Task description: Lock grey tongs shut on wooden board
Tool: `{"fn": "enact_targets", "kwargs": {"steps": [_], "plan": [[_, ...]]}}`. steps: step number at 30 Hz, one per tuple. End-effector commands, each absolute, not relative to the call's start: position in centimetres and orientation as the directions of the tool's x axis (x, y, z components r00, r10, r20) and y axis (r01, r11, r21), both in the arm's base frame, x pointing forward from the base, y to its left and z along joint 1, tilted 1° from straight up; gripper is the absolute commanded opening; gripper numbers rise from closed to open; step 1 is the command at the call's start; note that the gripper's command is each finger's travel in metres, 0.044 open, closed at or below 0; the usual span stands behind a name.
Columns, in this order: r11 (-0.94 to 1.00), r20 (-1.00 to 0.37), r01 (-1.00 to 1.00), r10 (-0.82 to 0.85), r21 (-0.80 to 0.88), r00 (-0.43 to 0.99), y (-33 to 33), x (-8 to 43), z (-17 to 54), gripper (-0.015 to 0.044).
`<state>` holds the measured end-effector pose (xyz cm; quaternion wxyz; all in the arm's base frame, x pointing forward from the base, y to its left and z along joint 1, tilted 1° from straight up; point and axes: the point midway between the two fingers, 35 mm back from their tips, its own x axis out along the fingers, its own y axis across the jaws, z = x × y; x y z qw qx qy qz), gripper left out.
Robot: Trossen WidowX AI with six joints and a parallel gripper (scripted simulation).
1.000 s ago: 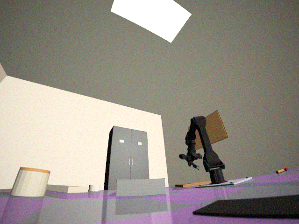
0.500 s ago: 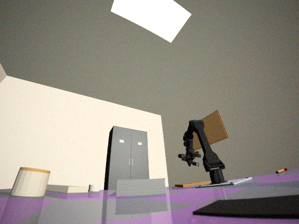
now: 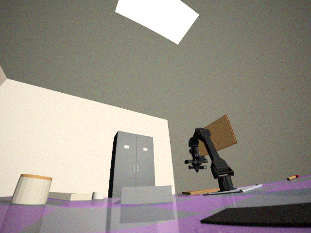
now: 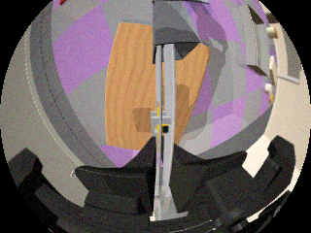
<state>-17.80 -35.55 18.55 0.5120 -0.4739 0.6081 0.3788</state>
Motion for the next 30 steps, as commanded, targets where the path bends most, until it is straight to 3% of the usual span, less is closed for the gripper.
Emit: {"fn": "enact_targets", "kwargs": {"steps": [1, 10, 30], "plan": [[0.254, -0.988, -0.967, -0.154, -0.015, -0.025, -35.6, -17.7, 19.0, -0.0150], [0.244, -0.999, -0.970, -0.054, -0.009, -0.004, -35.1, -17.4, 19.3, -0.0150], [0.245, -0.999, -0.970, -0.049, -0.009, -0.003, -35.4, -17.5, 17.8, -0.0150]]}}
